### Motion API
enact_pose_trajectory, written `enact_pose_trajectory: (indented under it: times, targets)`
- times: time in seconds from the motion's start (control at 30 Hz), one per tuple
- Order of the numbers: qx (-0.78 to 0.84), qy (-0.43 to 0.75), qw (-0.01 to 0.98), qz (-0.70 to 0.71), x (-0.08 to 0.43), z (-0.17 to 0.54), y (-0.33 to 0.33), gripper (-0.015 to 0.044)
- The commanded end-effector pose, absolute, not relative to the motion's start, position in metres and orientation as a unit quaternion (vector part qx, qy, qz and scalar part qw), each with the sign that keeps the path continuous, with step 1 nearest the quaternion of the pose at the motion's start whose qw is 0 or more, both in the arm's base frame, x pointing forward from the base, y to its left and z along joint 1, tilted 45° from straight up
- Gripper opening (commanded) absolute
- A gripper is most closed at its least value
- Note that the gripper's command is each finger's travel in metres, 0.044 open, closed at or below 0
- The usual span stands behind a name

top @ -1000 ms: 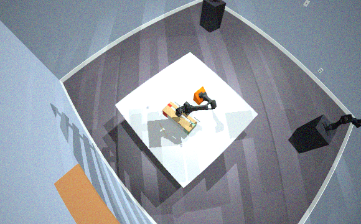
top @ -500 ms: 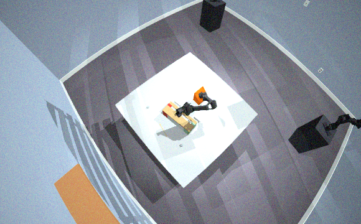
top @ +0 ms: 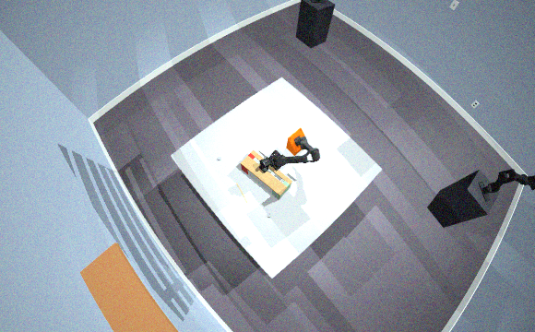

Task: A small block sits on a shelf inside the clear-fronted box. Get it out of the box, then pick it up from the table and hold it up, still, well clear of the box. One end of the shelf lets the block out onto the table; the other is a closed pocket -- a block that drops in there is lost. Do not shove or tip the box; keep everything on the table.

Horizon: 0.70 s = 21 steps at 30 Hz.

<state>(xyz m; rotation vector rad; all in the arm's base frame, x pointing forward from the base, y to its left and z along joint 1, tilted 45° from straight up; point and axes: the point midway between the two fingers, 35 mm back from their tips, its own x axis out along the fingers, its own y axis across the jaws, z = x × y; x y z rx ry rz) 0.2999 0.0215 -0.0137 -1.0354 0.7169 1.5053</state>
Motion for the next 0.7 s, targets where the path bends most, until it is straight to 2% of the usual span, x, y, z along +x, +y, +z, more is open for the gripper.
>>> enact_pose_trajectory:
  times: [0.0, 0.67]
  targets:
    - [-0.442, 0.302, 0.556, 0.636, 0.303, -0.016, 0.018, 0.0400]
    - [-0.443, 0.303, 0.556, 0.636, 0.307, -0.030, 0.004, 0.0400]
